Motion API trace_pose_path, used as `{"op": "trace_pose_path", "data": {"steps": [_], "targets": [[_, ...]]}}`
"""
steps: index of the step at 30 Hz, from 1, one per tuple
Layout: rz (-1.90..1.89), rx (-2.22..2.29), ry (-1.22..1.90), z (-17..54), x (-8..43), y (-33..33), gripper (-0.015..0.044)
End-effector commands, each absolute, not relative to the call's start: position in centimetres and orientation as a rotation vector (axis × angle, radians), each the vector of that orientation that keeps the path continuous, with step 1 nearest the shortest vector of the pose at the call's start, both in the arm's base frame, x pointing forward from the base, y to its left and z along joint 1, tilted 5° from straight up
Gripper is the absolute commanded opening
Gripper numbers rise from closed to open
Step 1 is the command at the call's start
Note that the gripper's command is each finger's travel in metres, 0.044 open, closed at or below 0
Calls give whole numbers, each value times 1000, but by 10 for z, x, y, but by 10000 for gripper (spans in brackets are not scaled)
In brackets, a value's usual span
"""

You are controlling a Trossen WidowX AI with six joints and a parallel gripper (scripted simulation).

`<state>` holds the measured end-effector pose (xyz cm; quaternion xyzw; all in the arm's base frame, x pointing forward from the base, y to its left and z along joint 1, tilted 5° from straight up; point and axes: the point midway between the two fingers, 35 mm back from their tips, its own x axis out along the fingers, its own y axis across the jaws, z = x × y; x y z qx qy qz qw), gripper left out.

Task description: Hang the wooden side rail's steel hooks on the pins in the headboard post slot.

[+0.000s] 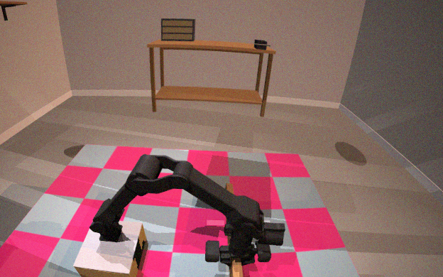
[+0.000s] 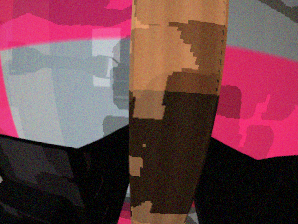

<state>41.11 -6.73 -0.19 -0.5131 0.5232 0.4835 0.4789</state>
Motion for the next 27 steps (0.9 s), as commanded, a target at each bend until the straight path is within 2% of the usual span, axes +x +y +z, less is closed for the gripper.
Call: {"op": "trace_pose_path", "data": {"steps": [1, 27], "targets": [[1166, -1261, 1268, 2, 416, -69, 0], [1166, -1261, 1268, 3, 418, -71, 0]]}}
